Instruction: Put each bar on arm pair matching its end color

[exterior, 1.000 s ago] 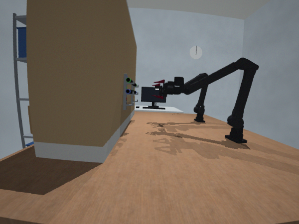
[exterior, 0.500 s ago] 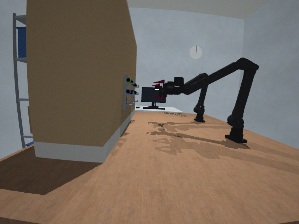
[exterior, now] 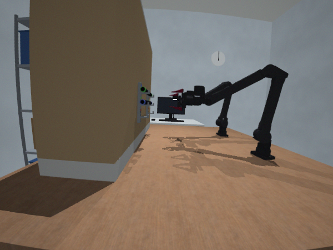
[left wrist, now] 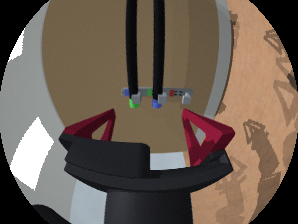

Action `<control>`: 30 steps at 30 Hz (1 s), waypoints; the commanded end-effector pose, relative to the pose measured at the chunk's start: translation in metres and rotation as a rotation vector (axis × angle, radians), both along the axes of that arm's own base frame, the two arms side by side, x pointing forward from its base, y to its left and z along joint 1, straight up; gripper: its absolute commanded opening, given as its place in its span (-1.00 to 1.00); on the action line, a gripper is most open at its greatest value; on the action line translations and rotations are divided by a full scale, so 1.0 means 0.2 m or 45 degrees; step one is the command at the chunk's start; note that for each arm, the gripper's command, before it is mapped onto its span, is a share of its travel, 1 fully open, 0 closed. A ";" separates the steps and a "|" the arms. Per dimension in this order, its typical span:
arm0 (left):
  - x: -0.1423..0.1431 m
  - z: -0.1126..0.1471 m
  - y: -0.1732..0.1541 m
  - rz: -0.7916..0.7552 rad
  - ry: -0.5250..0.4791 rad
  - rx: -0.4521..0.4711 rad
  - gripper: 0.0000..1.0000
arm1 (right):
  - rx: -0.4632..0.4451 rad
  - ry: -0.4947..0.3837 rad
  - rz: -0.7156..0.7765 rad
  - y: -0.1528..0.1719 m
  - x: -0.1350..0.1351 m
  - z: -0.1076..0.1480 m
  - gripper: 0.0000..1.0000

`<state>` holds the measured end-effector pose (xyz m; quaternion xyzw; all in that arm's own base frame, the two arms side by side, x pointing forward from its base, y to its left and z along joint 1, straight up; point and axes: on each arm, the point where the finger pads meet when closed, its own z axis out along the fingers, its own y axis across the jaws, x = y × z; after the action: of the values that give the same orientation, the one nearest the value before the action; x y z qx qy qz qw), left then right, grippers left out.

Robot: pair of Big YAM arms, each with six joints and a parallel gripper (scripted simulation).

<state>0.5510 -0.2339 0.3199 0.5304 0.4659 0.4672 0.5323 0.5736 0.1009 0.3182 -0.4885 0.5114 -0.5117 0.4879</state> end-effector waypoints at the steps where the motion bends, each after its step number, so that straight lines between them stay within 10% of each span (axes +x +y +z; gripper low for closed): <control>1: 0.04 0.19 -0.06 -0.011 -0.085 -0.046 1.00 | 0.000 -0.016 0.013 0.04 0.00 0.00 1.00; 30: 0.22 0.02 -0.07 -0.008 -0.082 -0.046 1.00 | 0.002 -0.021 0.011 0.03 0.19 -0.16 1.00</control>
<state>0.5765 -0.2486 0.2834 0.5421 0.4635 0.4594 0.5293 0.5958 0.1102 0.2587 -0.5097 0.5159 -0.4977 0.4758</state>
